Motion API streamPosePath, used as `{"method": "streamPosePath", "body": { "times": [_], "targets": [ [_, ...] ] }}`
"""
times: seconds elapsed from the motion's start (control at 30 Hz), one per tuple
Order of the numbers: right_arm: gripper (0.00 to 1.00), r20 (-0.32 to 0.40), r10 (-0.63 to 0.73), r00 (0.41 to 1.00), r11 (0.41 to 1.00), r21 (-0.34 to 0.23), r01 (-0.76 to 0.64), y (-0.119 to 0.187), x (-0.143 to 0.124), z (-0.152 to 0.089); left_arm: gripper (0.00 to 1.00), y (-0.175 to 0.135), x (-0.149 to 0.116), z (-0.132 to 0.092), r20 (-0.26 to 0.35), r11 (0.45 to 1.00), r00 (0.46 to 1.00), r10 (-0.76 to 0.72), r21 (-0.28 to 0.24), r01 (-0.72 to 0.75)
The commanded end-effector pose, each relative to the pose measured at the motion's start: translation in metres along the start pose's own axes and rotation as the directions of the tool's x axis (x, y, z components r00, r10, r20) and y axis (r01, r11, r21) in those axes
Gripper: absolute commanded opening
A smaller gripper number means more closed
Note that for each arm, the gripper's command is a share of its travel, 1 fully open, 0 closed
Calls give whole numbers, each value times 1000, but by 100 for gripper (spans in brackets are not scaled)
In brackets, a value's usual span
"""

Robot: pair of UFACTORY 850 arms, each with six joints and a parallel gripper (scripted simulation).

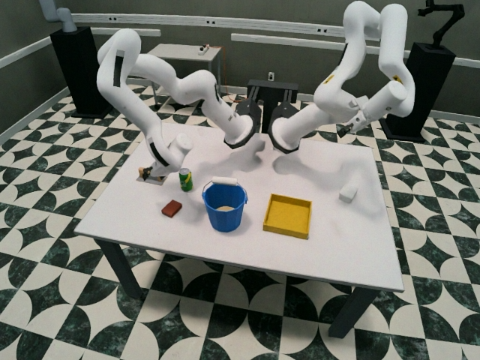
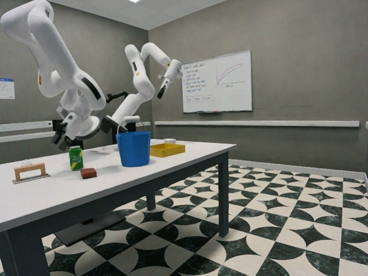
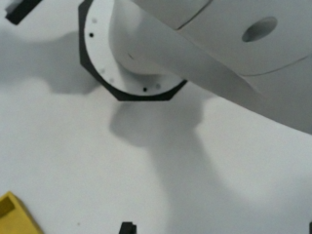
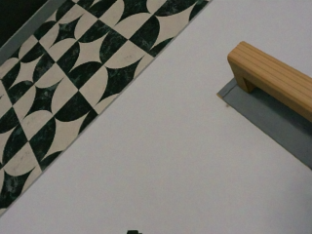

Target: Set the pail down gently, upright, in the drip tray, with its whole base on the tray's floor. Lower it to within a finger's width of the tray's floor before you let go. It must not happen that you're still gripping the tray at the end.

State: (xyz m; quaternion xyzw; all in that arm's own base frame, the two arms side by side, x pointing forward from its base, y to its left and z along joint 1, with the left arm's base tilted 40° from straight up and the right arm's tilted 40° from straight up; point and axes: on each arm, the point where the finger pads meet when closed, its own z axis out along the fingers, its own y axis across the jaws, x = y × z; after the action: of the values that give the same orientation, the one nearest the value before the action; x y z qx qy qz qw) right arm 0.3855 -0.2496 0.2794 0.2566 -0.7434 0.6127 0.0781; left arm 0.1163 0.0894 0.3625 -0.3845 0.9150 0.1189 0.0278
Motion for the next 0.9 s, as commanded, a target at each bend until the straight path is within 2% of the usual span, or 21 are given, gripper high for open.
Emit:
{"method": "streamPosePath", "body": {
  "times": [0.0,0.63,0.87],
  "targets": [
    [100,0,1,1000,1000,1,-1,0,0,0,100,0,0,-1,1,1000,1000,0,0,0],
    [100,1,1,1000,1000,0,-1,-1,0,0,100,0,0,-1,1,1000,1000,0,0,0],
    [100,29,2,1000,1000,-7,-2,-4,-7,-1,100,0,0,-1,1,1000,1000,0,0,0]
  ]
}}
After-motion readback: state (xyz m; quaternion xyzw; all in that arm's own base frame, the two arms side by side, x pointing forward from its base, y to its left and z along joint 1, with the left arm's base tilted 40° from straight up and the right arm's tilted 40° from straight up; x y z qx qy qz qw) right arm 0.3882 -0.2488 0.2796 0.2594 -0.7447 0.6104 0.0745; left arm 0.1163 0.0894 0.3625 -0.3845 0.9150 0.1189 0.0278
